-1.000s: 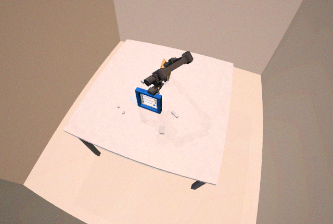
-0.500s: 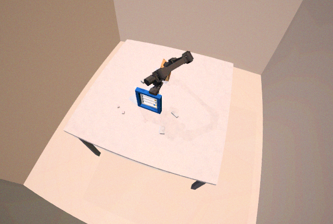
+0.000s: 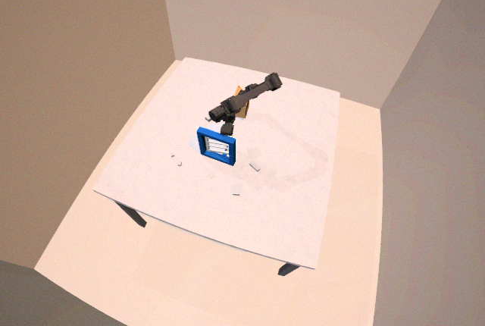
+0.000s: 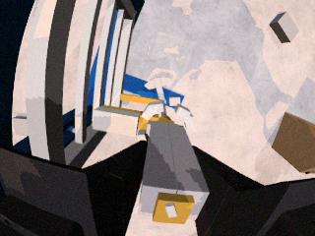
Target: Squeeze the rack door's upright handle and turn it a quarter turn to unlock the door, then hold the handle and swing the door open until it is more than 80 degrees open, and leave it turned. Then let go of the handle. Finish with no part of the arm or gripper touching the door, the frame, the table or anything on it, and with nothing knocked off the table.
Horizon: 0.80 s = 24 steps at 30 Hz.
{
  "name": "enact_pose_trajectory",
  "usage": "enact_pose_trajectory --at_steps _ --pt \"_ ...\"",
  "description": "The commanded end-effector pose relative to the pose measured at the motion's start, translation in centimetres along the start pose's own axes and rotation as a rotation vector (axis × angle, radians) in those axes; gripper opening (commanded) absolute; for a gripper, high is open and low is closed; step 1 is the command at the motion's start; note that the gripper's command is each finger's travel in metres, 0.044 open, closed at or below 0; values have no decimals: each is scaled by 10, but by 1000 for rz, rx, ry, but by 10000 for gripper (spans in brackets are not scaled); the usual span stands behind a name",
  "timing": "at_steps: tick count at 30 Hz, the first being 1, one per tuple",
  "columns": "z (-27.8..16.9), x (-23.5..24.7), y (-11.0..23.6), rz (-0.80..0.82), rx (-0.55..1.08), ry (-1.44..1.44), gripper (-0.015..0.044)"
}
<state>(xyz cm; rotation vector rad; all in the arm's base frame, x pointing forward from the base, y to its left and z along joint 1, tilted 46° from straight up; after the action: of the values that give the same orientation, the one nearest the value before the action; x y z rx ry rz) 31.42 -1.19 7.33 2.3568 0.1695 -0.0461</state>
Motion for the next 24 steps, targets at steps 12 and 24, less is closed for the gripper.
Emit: enact_pose_trajectory --at_steps 12,24 --pt "15 -17 0 10 -5 274 21" --pt "32 -33 0 9 -7 462 21"
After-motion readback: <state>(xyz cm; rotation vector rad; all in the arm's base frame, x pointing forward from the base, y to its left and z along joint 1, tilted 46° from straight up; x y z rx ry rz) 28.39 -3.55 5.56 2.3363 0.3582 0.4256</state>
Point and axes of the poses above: the point midway between the two fingers, 35 mm back from their tips, its own y axis back along the fingers, its own x axis across the jaws, z = x × y, the point moved 4 cm from there along y, back along the fingers, and after that the axes turned 14 degrees about -y, right-handed, at the moved point
